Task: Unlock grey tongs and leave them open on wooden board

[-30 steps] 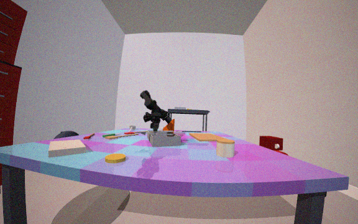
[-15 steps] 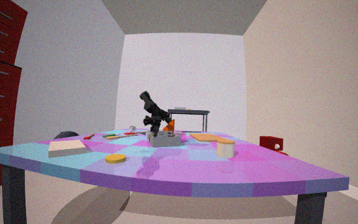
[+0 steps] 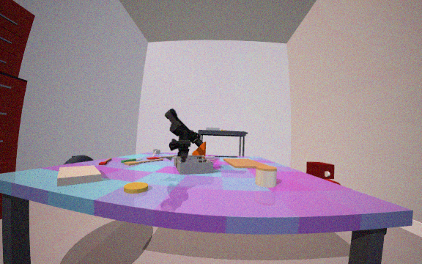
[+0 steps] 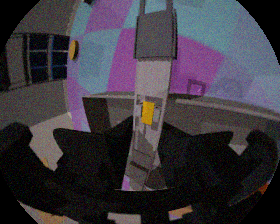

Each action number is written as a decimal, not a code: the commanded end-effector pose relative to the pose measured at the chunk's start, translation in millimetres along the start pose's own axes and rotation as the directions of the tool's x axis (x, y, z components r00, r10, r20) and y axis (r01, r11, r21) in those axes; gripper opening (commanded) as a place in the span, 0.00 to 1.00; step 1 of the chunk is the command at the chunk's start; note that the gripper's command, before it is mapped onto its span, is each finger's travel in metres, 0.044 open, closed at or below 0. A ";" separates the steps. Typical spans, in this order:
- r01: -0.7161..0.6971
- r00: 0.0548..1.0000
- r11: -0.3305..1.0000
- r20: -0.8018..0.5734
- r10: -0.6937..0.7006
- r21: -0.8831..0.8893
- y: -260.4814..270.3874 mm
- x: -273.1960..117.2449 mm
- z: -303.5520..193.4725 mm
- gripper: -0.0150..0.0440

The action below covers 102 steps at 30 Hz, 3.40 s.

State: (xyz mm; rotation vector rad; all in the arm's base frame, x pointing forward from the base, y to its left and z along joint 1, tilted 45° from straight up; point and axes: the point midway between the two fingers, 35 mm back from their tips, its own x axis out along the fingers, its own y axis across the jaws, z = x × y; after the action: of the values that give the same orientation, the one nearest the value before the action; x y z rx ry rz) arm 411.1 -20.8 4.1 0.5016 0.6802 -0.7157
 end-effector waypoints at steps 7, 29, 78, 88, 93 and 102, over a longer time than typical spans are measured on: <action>0.000 1.000 1.000 0.000 0.000 0.001 0.0 -0.4 0.1 0.28; -0.002 1.000 1.000 -0.004 0.002 0.000 38.7 -66.5 -0.2 0.00; 0.495 0.869 0.869 -0.005 -0.495 0.001 33.9 -65.5 -1.7 0.00; 0.493 0.869 0.868 -0.016 -0.494 -0.062 38.9 -65.5 -20.2 0.00; 0.475 0.874 0.865 -0.031 -0.485 -0.162 54.9 -70.0 -57.1 0.00; 0.436 0.876 0.831 -0.048 -0.479 -0.345 75.1 -82.6 -130.1 0.00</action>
State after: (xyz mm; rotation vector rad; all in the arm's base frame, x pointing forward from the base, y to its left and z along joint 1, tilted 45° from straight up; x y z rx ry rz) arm 375.6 122.9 -1.6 0.1117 1.0124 -1.0446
